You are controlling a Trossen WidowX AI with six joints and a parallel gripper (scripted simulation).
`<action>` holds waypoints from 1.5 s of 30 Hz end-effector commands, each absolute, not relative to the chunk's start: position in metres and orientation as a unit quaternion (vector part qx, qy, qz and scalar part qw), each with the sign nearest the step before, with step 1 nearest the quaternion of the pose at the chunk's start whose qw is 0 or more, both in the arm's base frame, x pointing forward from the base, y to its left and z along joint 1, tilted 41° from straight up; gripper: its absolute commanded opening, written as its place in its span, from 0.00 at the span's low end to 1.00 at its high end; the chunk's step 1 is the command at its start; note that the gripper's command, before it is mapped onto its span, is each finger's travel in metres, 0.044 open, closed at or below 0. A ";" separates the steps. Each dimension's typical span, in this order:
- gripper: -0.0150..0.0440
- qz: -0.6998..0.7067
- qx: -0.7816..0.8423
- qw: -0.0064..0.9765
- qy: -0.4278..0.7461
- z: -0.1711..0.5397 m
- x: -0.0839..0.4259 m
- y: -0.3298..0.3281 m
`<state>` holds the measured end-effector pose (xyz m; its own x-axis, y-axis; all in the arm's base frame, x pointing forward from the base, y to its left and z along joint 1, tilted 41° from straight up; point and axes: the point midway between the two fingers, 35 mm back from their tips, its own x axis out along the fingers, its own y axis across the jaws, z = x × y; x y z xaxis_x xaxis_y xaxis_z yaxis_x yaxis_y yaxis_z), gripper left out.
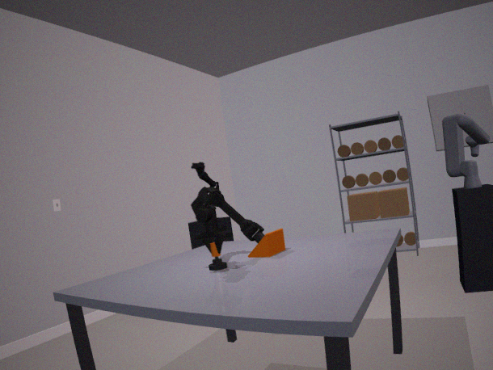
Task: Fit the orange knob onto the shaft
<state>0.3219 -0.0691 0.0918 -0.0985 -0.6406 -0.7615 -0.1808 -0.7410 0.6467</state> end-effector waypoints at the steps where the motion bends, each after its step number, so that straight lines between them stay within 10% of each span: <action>1: 0.25 -0.669 0.649 0.174 -0.317 0.092 0.322 -0.070; 45: 0.25 -0.674 0.647 0.183 -0.308 0.099 0.321 -0.067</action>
